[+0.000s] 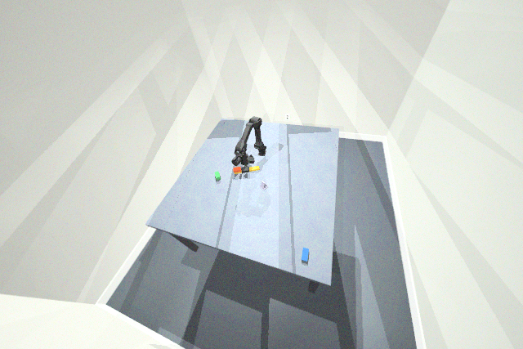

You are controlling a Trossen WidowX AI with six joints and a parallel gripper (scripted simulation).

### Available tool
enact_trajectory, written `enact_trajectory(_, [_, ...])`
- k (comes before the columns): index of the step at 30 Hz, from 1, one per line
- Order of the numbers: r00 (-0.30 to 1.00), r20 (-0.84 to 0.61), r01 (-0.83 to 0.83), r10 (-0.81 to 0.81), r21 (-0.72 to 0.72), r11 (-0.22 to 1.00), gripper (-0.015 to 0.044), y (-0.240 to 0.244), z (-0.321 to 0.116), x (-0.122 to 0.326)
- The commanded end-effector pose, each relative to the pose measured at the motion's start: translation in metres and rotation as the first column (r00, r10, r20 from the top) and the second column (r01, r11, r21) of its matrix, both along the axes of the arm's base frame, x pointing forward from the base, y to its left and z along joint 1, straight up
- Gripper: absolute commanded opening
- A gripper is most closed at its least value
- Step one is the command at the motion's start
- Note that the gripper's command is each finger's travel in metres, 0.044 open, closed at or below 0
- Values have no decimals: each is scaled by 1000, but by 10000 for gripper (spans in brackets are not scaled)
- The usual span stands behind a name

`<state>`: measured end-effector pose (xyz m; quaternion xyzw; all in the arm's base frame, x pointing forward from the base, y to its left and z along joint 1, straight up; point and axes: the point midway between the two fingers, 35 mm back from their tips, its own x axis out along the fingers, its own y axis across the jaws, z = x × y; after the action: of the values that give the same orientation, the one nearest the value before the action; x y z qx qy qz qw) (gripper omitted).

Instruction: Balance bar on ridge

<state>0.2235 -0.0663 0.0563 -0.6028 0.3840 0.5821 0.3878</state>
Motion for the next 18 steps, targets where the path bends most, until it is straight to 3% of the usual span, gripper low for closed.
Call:
enact_trajectory(1, [1000, -10, 3, -3, 6, 1000, 315, 1, -9, -1])
enact_trajectory(18, [1000, -10, 3, -3, 6, 1000, 315, 1, -12, -1])
